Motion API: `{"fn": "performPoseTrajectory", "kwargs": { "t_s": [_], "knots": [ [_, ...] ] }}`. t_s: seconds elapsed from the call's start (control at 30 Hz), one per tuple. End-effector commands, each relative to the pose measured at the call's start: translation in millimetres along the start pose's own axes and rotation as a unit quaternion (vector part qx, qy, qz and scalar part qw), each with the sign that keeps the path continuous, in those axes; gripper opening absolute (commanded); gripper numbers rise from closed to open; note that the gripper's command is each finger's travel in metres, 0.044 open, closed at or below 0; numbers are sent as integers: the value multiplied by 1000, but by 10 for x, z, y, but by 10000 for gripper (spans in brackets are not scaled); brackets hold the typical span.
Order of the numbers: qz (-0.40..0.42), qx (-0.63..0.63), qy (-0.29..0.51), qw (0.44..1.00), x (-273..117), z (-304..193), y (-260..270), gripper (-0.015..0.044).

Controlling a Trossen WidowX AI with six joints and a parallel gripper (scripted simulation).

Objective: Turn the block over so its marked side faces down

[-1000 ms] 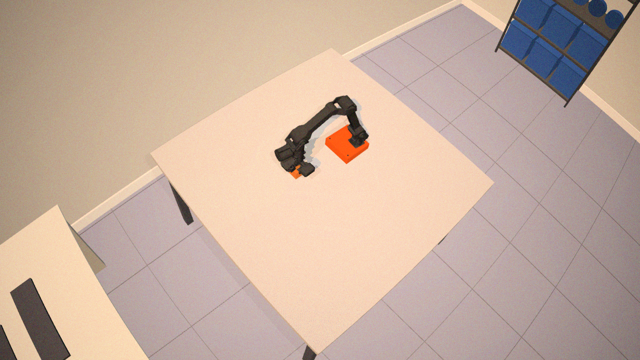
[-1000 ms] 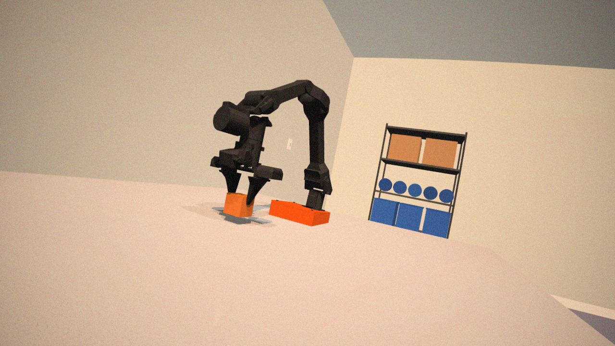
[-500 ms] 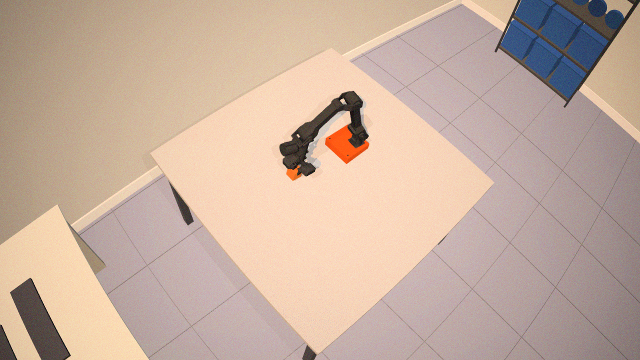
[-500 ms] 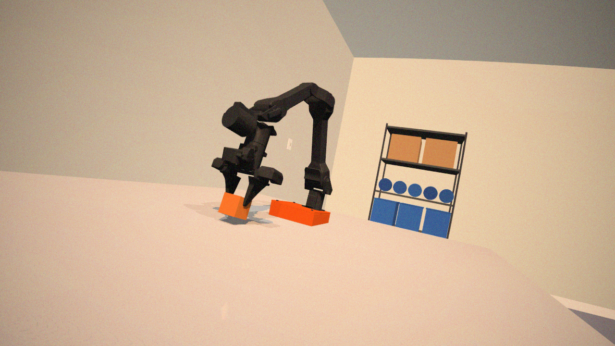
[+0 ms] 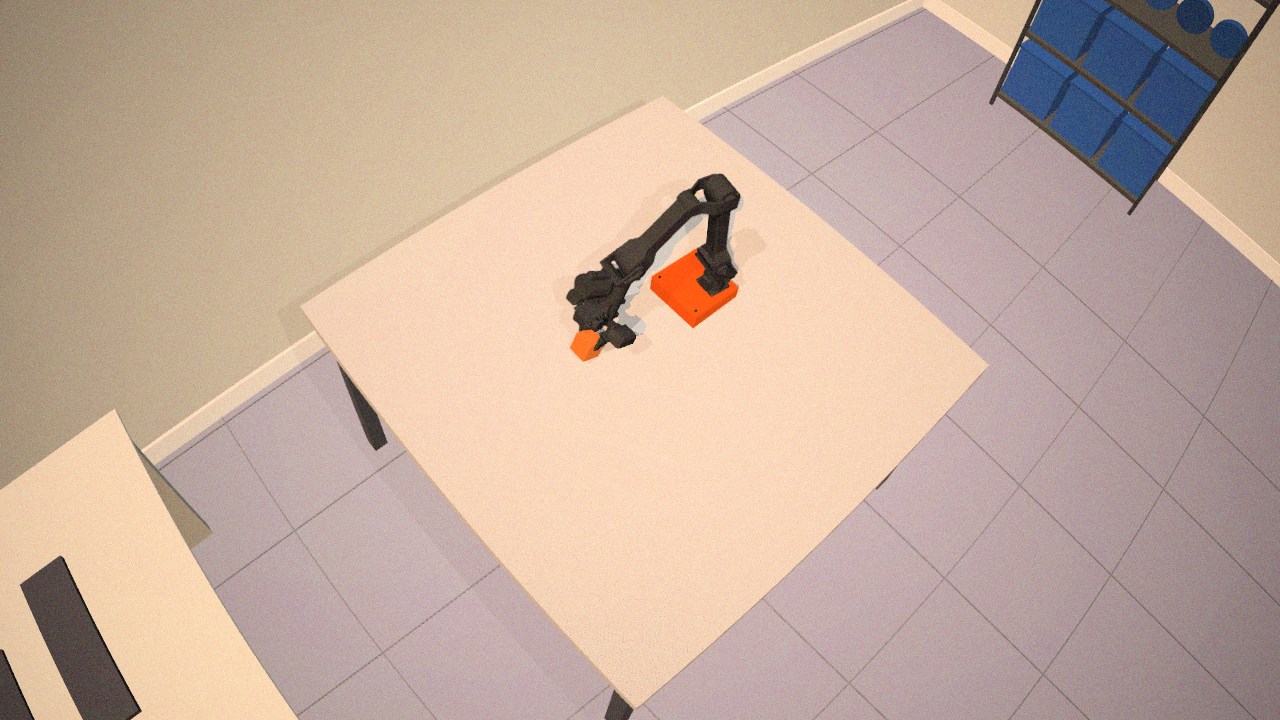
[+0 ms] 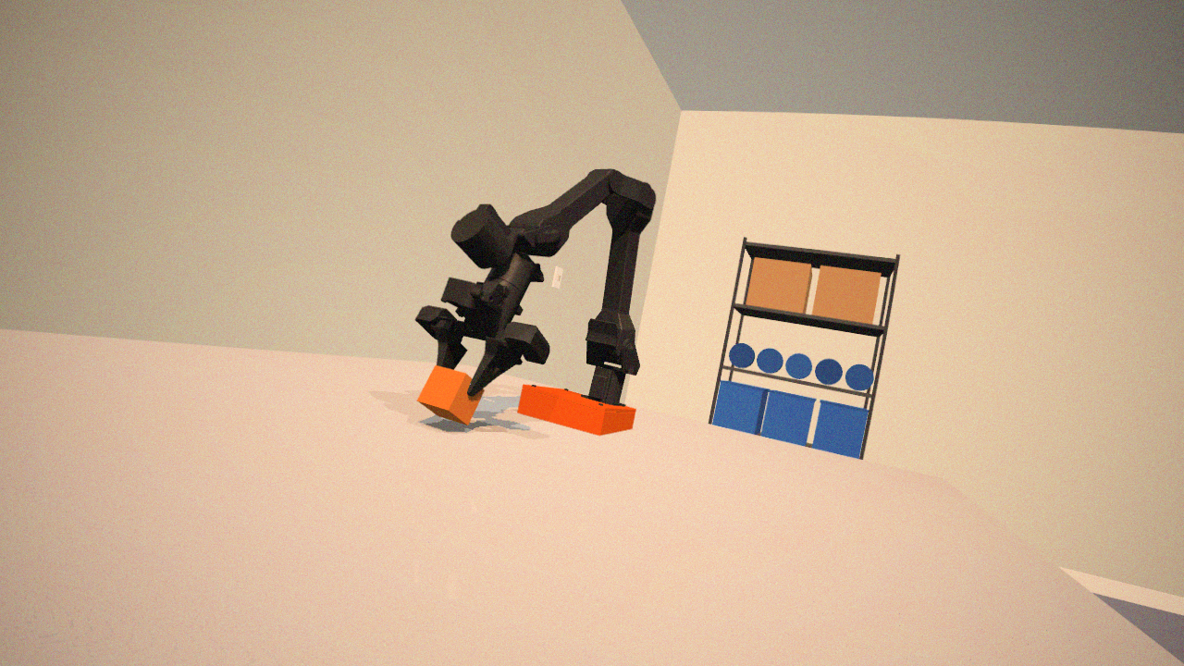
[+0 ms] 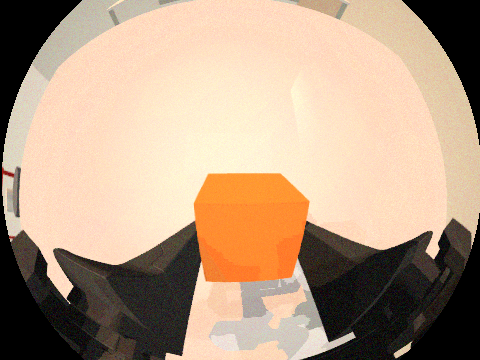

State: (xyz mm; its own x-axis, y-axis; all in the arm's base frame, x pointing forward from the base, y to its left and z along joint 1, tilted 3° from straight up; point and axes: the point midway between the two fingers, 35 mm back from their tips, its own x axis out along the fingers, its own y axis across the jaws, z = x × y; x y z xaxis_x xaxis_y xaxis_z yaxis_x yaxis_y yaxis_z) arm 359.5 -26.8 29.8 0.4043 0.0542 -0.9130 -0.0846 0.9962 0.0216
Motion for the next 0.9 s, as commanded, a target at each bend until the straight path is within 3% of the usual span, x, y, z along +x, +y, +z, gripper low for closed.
{"fn": "performPoseTrajectory", "kwargs": {
  "t_s": [0.0, 0.27, 0.87],
  "knots": [
    [0, -4, -38, 999, -52, -4, 9, 0],
    [0, -4, -44, 999, -33, -3, 7, 0],
    [1, 1, -180, 984, 285, -29, -25, 0]
  ]
}}
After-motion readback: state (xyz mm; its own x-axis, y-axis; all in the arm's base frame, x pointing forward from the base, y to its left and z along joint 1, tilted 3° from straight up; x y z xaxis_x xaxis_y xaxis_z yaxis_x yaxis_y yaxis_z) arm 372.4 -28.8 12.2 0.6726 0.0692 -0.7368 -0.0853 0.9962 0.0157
